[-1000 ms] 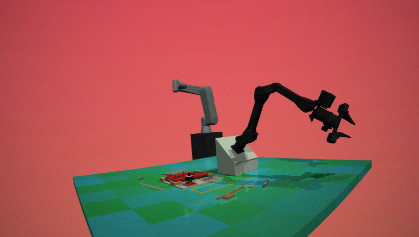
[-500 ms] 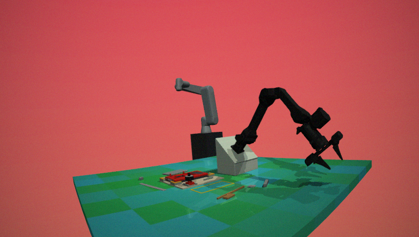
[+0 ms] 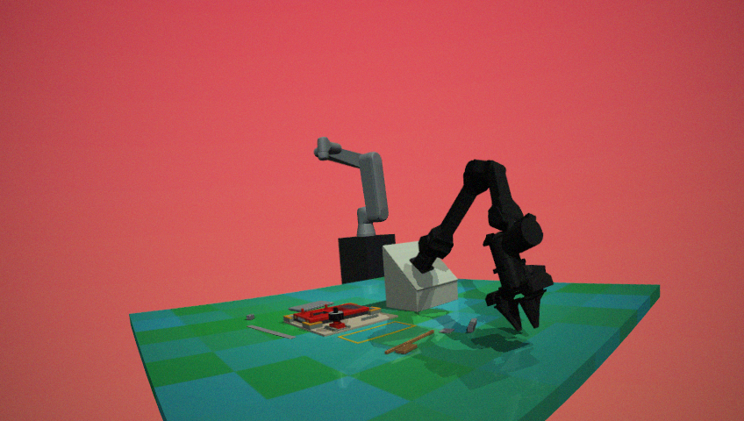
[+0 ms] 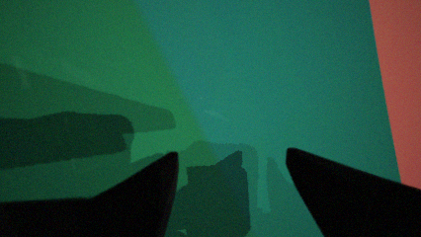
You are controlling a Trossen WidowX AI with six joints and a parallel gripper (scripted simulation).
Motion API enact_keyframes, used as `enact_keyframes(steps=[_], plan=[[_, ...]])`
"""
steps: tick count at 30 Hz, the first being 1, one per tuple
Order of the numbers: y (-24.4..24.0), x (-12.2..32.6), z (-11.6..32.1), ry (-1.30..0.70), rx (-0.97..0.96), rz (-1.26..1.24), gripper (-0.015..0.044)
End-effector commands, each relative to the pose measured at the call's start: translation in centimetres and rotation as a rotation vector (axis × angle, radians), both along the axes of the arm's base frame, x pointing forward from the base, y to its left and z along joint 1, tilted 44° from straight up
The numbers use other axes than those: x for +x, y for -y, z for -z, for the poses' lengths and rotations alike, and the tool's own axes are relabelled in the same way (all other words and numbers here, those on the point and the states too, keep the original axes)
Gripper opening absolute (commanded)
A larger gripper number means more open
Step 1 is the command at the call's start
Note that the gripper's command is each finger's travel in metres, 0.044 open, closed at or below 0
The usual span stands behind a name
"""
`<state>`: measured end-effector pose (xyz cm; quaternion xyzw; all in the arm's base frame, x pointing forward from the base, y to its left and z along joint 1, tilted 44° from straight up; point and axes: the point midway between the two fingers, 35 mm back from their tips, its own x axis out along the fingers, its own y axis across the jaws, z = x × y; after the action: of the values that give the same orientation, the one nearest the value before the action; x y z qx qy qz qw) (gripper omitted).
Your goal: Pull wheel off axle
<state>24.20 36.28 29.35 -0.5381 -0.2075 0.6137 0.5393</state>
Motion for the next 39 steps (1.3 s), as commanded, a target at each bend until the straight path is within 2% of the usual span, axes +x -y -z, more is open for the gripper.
enact_keyframes(steps=[1,10,19,28,37,39], plan=[[2.9,4.0,3.2,-0.174,-0.055,0.149,0.0300],[10.7,10.5,9.4,-0.545,-0.116,0.488,0.0300],[20.4,14.1,15.0,-1.014,-0.073,0.870,0.0300],[30.4,14.5,20.8,-1.529,0.030,1.247,0.0300],[40.2,11.6,25.9,-2.138,0.251,1.596,0.0300],[40.8,11.2,26.2,-2.188,0.273,1.618,0.0300]])
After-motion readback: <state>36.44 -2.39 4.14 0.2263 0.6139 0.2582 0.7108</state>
